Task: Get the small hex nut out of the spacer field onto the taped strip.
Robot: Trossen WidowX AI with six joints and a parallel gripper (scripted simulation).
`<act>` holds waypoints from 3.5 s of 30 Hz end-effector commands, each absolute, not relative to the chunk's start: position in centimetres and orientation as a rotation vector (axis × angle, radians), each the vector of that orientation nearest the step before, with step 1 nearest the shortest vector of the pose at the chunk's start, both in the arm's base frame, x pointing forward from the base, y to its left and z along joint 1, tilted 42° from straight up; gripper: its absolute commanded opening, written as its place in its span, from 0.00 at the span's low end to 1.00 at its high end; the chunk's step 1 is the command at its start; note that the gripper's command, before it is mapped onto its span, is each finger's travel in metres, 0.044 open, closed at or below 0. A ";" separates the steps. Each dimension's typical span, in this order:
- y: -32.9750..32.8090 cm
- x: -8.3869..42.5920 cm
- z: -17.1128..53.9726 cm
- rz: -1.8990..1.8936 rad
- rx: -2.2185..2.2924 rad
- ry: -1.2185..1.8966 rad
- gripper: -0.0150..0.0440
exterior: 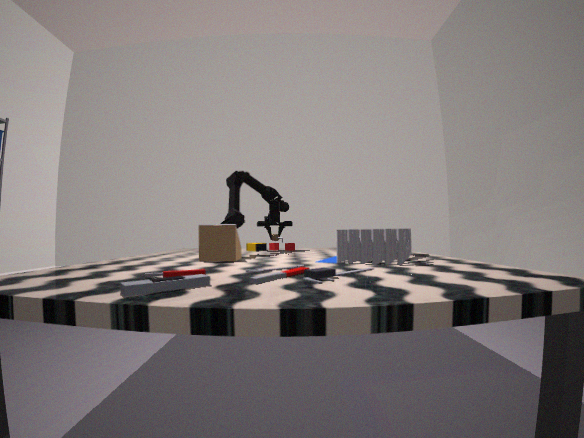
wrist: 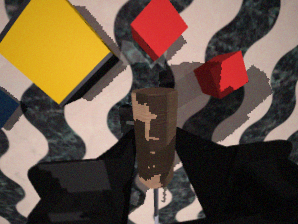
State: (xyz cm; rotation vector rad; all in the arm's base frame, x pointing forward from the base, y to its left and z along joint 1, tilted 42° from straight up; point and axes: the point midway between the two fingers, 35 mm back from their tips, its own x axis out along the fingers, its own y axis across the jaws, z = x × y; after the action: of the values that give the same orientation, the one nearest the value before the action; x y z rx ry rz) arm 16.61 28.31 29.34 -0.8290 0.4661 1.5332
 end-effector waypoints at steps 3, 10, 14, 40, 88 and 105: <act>28.4 16.6 29.2 1.599 -0.985 0.312 0.25; 28.5 16.7 29.2 1.663 -1.170 0.118 0.25; 28.5 16.7 29.1 1.693 -1.274 0.002 0.25; 29.9 16.9 27.7 1.730 -1.436 -0.192 0.25; 32.4 16.9 25.1 1.722 -1.436 -0.209 1.00; 27.6 16.7 30.2 1.721 -1.440 -0.208 1.00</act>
State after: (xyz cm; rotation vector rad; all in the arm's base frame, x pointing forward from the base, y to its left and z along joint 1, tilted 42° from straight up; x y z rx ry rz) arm 16.80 27.70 30.06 -1.4398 -0.2017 1.7182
